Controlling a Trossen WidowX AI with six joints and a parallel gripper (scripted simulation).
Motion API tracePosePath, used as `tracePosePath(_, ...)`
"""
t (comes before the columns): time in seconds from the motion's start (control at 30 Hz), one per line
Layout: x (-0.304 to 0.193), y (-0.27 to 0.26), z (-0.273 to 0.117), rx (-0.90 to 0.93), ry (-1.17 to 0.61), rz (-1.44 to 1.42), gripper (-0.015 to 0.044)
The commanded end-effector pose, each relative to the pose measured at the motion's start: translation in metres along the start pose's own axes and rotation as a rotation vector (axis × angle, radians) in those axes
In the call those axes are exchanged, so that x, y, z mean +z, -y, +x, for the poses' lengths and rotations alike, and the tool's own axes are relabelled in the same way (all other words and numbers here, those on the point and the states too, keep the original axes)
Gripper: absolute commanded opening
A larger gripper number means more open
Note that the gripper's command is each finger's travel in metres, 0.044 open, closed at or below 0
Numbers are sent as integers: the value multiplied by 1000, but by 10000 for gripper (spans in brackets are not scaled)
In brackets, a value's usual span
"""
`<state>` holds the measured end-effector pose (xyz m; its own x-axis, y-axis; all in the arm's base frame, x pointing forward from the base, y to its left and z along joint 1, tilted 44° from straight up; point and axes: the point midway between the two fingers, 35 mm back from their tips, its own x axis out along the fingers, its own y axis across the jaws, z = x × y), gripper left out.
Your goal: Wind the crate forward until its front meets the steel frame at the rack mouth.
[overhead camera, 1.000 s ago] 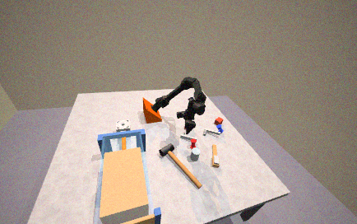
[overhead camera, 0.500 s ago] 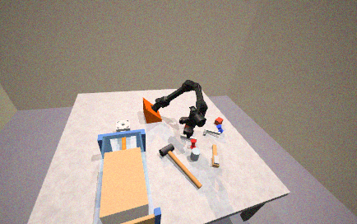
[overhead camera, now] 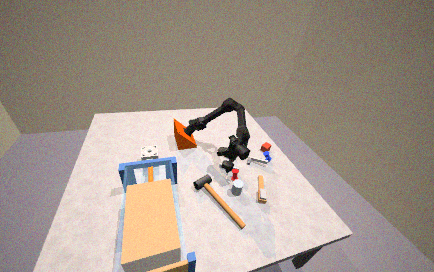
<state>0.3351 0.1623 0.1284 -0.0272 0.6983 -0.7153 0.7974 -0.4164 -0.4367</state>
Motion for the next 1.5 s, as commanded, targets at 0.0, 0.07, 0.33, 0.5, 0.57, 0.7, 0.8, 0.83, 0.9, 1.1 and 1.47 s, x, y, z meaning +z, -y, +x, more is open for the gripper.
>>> tracePosePath(0.0, 1, 0, 3, 2, -1, 3, 440)
tracePosePath(0.07, 1, 0, 6, 2, -1, 3, 440)
tracePosePath(0.33, -2, 1, 10, 1, -6, -4, 427)
tracePosePath(0.5, -2, 1, 10, 1, -6, -4, 393)
tracePosePath(0.57, -2, 1, 10, 1, -6, -4, 380)
tracePosePath(0.7, -2, 1, 10, 1, -6, -4, 353)
tracePosePath(0.8, -2, 1, 10, 1, -6, -4, 333)
tracePosePath(0.83, -2, 1, 10, 1, -6, -4, 327)
tracePosePath(0.9, -2, 1, 10, 1, -6, -4, 313)
tracePosePath(1.1, -2, 1, 10, 1, -6, -4, 273)
tracePosePath(1.47, -2, 1, 10, 1, -6, -4, 200)
